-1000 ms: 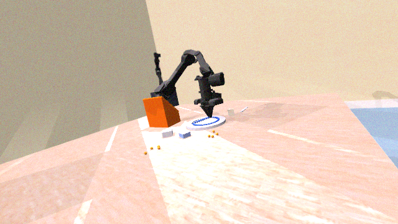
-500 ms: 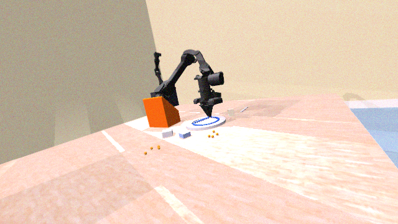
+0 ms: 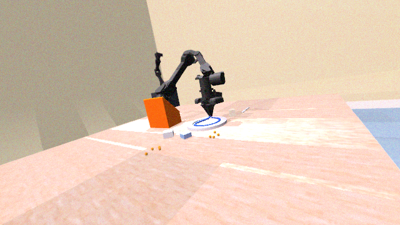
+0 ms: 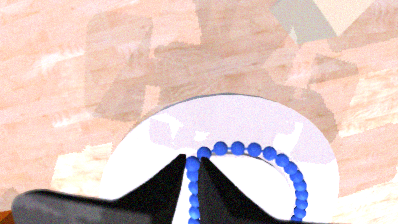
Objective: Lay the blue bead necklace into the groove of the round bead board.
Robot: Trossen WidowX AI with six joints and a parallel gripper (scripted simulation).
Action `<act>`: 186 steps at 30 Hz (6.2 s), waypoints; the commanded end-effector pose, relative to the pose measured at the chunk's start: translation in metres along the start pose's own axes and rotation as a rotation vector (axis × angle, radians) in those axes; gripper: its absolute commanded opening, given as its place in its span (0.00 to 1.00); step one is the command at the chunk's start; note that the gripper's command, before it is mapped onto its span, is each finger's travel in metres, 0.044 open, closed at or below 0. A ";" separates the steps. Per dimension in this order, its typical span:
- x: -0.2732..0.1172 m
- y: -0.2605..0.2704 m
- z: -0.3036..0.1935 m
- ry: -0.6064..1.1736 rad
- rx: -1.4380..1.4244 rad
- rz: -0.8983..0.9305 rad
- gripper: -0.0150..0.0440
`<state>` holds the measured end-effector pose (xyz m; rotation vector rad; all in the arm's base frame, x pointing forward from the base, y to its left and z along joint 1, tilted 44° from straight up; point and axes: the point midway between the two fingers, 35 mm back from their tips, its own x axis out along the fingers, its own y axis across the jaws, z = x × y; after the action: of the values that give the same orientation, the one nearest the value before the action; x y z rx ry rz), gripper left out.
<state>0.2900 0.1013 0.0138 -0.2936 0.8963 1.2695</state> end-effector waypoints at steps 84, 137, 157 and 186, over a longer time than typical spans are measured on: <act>-0.015 -0.021 -0.106 0.005 -0.227 -0.003 0.46; 0.005 -0.020 -0.107 0.005 -0.229 0.000 0.25; 0.001 -0.009 -0.116 0.003 -0.223 0.003 0.25; 0.001 -0.010 -0.115 0.003 -0.223 0.003 1.00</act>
<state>0.2506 0.0261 -0.0645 -0.4647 0.7594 1.3739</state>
